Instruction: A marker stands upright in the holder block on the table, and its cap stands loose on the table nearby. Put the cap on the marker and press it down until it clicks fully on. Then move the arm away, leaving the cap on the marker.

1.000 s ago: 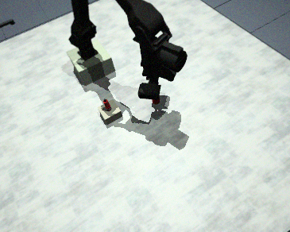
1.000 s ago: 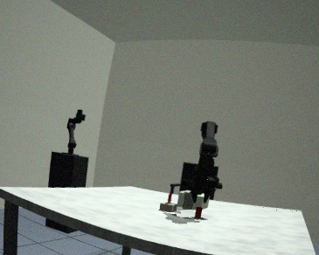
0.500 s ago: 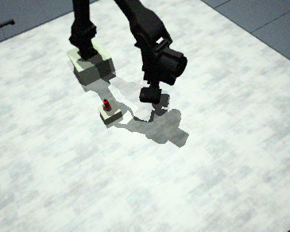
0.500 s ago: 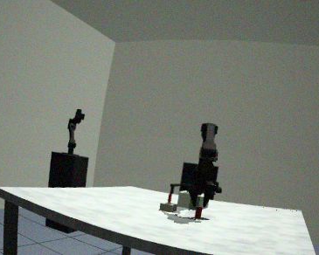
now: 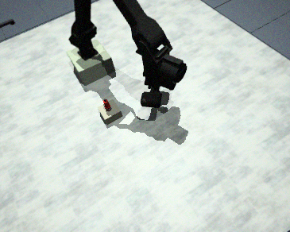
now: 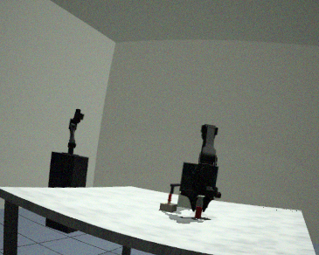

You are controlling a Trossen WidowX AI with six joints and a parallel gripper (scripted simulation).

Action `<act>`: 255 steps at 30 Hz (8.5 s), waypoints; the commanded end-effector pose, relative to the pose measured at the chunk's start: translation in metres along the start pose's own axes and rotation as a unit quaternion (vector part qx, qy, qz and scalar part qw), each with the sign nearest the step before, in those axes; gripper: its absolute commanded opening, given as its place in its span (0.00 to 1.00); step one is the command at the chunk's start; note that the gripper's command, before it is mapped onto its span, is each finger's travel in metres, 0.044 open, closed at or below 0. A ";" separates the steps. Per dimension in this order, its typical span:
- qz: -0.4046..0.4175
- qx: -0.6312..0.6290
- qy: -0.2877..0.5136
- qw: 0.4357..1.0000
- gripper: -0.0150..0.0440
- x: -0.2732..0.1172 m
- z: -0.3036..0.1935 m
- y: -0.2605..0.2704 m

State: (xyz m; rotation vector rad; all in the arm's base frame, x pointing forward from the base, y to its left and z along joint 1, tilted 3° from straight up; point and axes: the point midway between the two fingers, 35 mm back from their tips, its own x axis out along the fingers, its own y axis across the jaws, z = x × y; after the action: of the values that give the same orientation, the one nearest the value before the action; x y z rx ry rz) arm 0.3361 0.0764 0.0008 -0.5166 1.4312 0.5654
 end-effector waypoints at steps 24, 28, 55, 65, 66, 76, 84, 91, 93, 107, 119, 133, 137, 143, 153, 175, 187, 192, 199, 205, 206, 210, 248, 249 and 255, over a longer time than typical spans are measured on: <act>0.004 0.003 0.004 1.000 0.26 0.010 -0.002 0.002; 0.004 0.003 0.003 1.000 0.25 -0.005 -0.001 0.001; 0.003 0.008 0.004 1.000 0.25 -0.061 -0.037 -0.028; 0.003 0.014 0.003 1.000 0.25 -0.073 -0.067 -0.046; 0.003 0.014 0.003 1.000 0.25 -0.074 -0.070 -0.048; 0.001 0.010 0.006 1.000 0.25 -0.084 -0.102 -0.062; -0.001 0.009 0.009 1.000 0.25 -0.093 -0.128 -0.070; -0.001 0.007 0.011 1.000 0.25 -0.099 -0.149 -0.075; -0.001 0.005 0.011 1.000 0.25 -0.100 -0.155 -0.076; -0.001 0.003 0.012 1.000 0.25 -0.095 -0.159 -0.076; -0.001 0.003 0.012 1.000 0.25 -0.077 -0.159 -0.077; -0.001 0.003 0.012 1.000 0.25 -0.054 -0.159 -0.077; 0.000 0.003 0.012 1.000 0.25 -0.048 -0.160 -0.076; 0.000 0.003 0.012 1.000 0.25 -0.039 -0.161 -0.075; 0.000 0.003 0.011 1.000 0.25 -0.024 -0.160 -0.074; 0.000 0.003 0.011 1.000 0.25 0.001 -0.152 -0.077; 0.000 0.003 0.011 1.000 0.25 0.003 -0.152 -0.076; 0.000 0.003 0.011 1.000 0.25 0.003 -0.152 -0.076; 0.000 0.003 0.011 1.000 0.25 0.003 -0.152 -0.076; 0.000 0.003 0.011 1.000 0.25 0.003 -0.152 -0.076; 0.000 0.003 0.011 1.000 0.25 0.003 -0.152 -0.076; 0.000 0.003 0.011 1.000 0.25 0.003 -0.152 -0.076; 0.000 0.003 0.011 1.000 0.25 0.003 -0.153 -0.076; 0.000 0.003 0.011 1.000 0.25 0.003 -0.153 -0.076; 0.000 0.003 0.011 1.000 0.25 0.003 -0.153 -0.076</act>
State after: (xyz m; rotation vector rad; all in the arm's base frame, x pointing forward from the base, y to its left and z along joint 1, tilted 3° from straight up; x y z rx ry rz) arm 0.2663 -0.0804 -0.0058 -0.5242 1.4568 0.5587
